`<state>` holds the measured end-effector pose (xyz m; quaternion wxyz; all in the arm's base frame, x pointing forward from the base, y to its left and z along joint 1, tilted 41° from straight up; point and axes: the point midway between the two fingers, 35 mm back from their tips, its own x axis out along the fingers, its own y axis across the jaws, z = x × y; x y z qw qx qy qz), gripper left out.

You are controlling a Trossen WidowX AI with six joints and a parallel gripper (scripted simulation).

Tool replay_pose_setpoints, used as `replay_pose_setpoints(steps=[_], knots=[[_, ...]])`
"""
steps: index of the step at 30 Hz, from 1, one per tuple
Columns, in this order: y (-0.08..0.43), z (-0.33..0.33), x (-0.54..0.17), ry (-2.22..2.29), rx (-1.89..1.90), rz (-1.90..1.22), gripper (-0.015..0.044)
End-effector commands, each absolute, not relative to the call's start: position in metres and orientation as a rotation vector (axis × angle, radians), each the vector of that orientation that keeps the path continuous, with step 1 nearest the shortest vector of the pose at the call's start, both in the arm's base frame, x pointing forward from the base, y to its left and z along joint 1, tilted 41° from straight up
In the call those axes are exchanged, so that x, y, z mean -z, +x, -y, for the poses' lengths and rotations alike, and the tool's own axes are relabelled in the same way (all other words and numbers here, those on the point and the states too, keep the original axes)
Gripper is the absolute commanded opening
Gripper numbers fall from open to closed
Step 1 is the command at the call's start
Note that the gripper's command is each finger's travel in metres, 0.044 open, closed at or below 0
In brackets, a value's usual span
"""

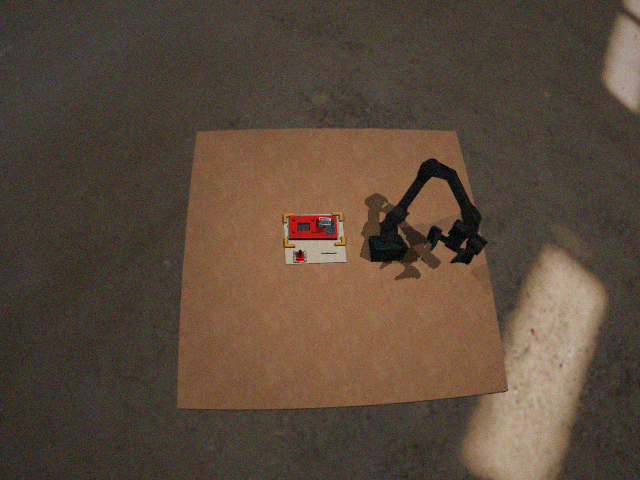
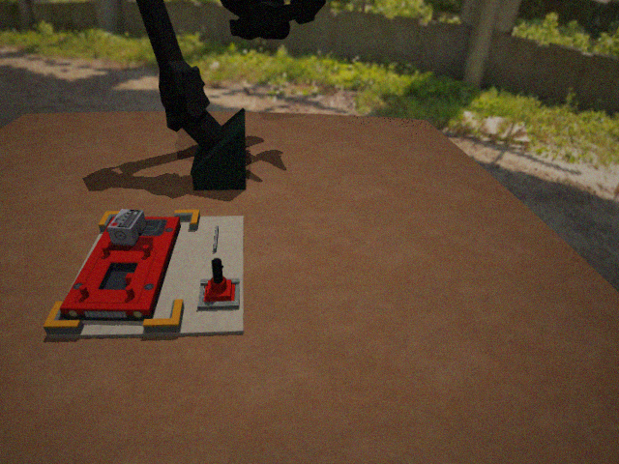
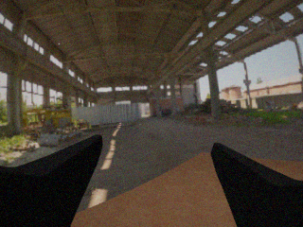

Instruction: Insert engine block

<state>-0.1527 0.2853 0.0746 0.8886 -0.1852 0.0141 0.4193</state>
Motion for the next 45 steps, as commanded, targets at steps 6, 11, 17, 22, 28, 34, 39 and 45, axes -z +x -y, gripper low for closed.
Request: replay_pose_setpoints(steps=[6,11,17,22,28,34,39,45], knots=[[-0.143,-0.285,-0.071,-0.434,-0.838,-0.044,0.0440],[-0.128,-0.288,-0.068,-0.488,-0.782,-0.067,0.0440],[-0.084,-0.300,-0.071,-0.508,-0.627,-0.148,0.0440],[-0.045,-0.306,-0.076,-0.560,-0.504,-0.201,0.0440],[0.008,-0.304,-0.081,-0.632,-0.341,-0.292,0.0440],[0.062,-0.294,-0.087,-0.689,-0.179,-0.400,0.0440],[0.108,-0.276,-0.093,-0.722,-0.045,-0.505,0.0440],[0.156,-0.244,-0.097,-0.747,0.097,-0.644,0.0440]])
